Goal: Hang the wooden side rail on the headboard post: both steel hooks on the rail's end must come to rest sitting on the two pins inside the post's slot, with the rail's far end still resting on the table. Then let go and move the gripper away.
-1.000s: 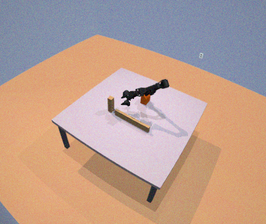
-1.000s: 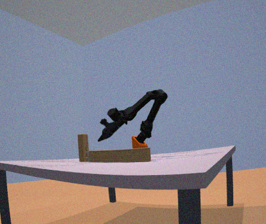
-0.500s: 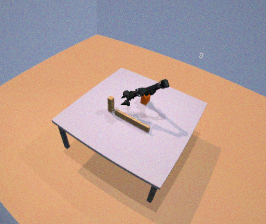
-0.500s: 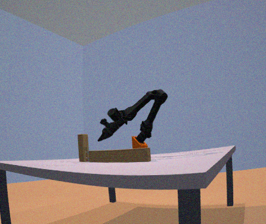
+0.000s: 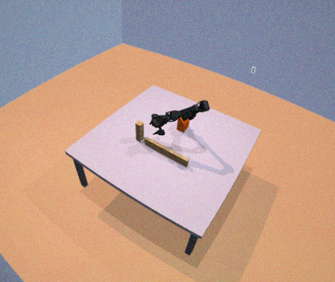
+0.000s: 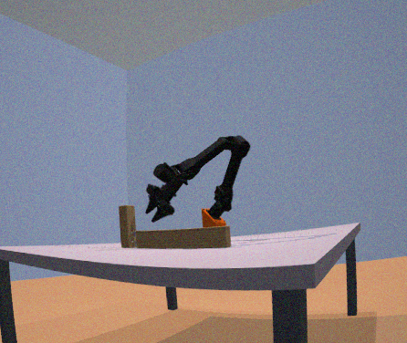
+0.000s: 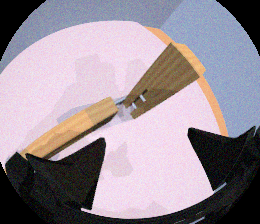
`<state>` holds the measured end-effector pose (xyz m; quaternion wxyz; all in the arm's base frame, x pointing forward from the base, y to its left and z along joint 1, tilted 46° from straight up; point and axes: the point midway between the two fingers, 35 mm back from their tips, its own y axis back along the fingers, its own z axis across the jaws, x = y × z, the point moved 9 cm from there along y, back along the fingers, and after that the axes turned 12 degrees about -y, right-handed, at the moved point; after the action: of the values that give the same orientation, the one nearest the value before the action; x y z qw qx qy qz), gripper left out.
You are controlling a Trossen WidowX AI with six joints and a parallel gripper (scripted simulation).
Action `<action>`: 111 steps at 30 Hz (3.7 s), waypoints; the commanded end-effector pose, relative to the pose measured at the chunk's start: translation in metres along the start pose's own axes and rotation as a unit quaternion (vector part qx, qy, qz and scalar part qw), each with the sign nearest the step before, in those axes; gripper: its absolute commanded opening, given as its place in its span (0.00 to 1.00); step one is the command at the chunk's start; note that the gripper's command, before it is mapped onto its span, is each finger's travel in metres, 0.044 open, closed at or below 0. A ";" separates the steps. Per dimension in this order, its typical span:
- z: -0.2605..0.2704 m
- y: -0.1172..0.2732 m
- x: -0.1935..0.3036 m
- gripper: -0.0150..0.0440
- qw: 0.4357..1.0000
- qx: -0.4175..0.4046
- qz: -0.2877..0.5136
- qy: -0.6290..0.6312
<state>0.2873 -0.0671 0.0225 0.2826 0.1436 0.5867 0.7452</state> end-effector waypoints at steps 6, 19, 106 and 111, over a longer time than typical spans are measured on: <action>0.020 -0.006 -0.048 1.00 0.888 -0.117 0.111 0.431; 0.034 -0.003 -0.083 1.00 0.674 -0.274 0.096 0.679; 0.077 -0.089 -0.030 1.00 0.510 -0.350 0.027 0.785; 0.077 -0.089 -0.030 0.78 0.510 -0.350 0.027 0.785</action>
<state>0.3760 -0.0110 -0.0376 -0.2897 -0.5958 0.2573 0.7034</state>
